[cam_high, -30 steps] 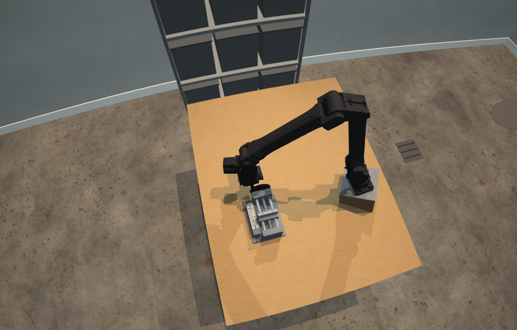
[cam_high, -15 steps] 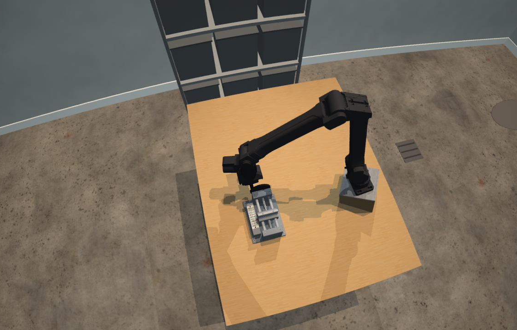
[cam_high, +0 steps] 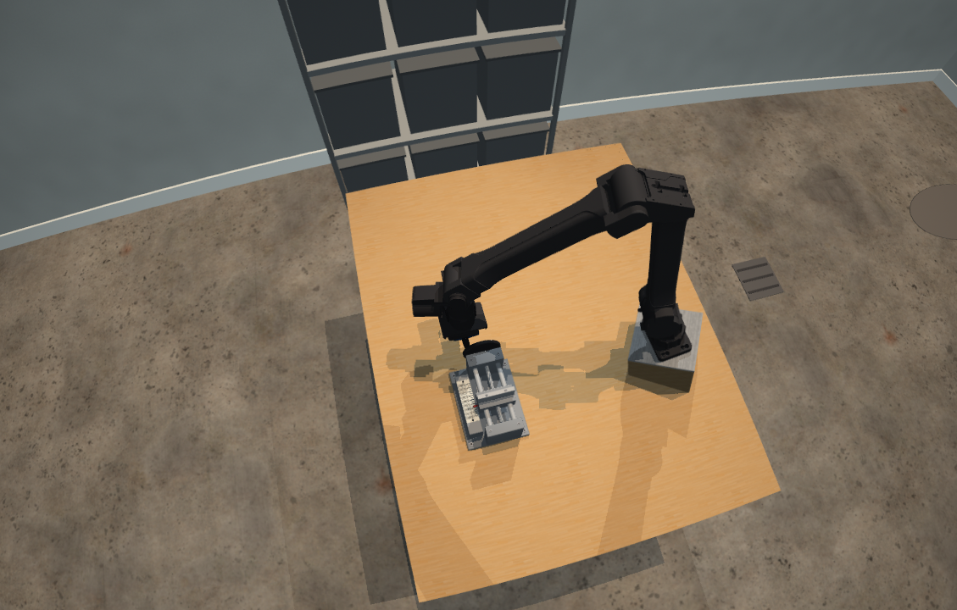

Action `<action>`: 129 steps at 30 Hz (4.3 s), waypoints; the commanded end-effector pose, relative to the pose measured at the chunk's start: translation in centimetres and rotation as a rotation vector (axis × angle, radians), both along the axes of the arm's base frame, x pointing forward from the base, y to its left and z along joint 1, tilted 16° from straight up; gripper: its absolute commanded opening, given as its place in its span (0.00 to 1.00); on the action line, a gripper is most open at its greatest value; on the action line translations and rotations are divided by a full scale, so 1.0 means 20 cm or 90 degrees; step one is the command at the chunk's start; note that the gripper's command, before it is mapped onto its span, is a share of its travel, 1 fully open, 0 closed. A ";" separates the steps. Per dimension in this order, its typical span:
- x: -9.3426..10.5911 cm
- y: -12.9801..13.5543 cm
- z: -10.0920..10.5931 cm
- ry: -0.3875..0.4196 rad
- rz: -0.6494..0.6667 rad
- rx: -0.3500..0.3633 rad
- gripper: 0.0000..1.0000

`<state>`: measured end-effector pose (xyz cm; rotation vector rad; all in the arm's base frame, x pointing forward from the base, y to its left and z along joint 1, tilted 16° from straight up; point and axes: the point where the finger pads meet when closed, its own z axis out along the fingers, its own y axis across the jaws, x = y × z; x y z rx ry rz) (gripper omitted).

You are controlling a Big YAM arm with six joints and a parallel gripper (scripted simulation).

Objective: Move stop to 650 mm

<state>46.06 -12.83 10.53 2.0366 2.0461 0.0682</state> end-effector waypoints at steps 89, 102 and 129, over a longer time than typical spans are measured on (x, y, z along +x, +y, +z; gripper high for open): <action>-0.33 -0.05 -0.11 -0.019 0.000 -0.008 0.06; -0.32 -0.05 -0.15 -0.018 0.000 -0.008 0.06; -0.25 -0.08 -0.17 -0.031 -0.002 -0.012 0.06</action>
